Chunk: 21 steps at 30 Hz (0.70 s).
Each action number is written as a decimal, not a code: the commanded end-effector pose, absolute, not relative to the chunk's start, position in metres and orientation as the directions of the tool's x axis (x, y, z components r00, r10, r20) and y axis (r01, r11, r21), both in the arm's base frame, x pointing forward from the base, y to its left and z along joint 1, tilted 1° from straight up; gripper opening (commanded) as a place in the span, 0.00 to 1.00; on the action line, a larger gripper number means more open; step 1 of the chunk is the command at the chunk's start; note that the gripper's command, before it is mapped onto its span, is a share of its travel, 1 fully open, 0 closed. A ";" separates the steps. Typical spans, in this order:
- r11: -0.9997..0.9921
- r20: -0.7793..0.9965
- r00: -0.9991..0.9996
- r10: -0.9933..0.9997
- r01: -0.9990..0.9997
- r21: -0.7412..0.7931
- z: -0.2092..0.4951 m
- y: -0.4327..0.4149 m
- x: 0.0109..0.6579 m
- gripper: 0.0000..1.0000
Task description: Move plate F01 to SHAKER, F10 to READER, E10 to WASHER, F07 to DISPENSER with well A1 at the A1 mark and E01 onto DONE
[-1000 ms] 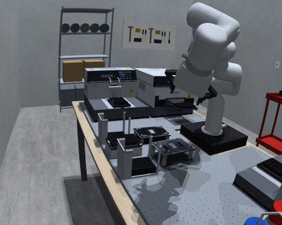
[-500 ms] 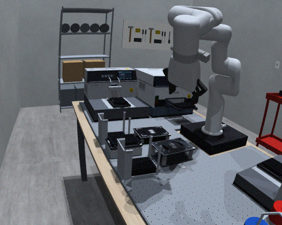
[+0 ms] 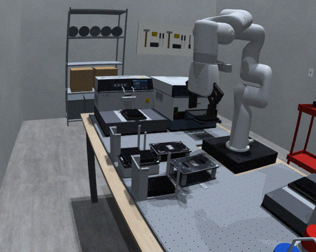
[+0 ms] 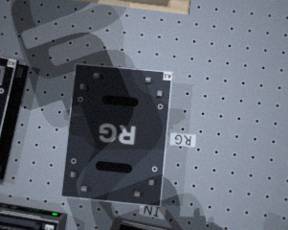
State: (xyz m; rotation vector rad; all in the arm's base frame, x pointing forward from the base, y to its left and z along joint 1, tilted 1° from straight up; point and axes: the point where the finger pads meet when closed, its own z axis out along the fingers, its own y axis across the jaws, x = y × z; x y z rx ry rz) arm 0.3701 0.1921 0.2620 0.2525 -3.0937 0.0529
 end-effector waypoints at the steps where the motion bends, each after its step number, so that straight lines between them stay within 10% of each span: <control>1: 0.988 -0.017 -0.987 -0.157 -0.157 -0.005 0.260 0.184 0.368 1.00; 21: 0.988 -0.017 -0.987 -0.157 -0.157 -0.005 0.238 0.132 0.348 1.00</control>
